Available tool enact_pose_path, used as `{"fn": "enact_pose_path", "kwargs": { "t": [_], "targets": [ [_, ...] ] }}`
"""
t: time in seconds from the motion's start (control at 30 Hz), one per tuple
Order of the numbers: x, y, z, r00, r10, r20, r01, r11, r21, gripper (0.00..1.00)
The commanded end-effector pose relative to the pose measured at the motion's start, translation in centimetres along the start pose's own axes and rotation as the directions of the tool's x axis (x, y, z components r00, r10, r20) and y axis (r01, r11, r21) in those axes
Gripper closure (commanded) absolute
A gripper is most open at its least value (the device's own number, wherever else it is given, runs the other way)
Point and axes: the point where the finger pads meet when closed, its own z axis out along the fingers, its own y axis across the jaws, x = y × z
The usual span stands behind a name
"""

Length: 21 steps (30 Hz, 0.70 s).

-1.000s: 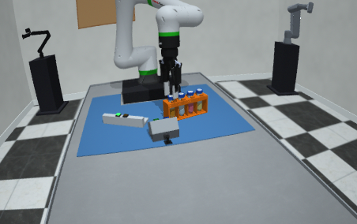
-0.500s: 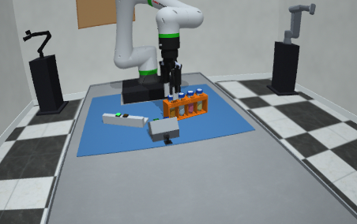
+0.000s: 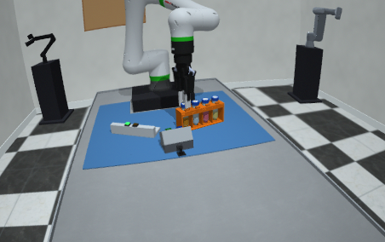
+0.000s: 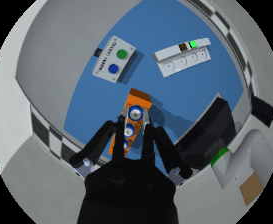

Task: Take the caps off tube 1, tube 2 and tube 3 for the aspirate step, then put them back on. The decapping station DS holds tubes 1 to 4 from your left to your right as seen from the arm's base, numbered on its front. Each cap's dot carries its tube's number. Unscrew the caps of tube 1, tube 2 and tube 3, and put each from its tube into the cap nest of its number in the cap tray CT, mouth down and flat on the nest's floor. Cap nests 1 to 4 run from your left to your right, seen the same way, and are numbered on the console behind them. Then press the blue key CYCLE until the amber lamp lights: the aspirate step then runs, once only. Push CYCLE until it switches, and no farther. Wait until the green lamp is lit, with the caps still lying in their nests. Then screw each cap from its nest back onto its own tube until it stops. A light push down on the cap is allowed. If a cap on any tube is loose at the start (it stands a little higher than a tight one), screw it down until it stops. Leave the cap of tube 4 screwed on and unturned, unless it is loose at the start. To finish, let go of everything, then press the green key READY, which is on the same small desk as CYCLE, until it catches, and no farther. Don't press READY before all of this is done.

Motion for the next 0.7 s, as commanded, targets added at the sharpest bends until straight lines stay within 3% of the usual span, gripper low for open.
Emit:
{"fn": "enact_pose_path", "kwargs": {
  "t": [0.0, 0.13, 0.67],
  "targets": [
    [0.0, -0.01, 0.0, 1.0, 0.0, 0.0, 0.0, 1.0, 0.0, 1.0],
    [0.0, -0.01, 0.0, 1.0, 0.0, 0.0, 0.0, 1.0, 0.0, 1.0],
    [0.0, -0.01, 0.0, 0.961, 0.276, 0.0, -0.276, 0.961, 0.0, 1.0]
  ]
}}
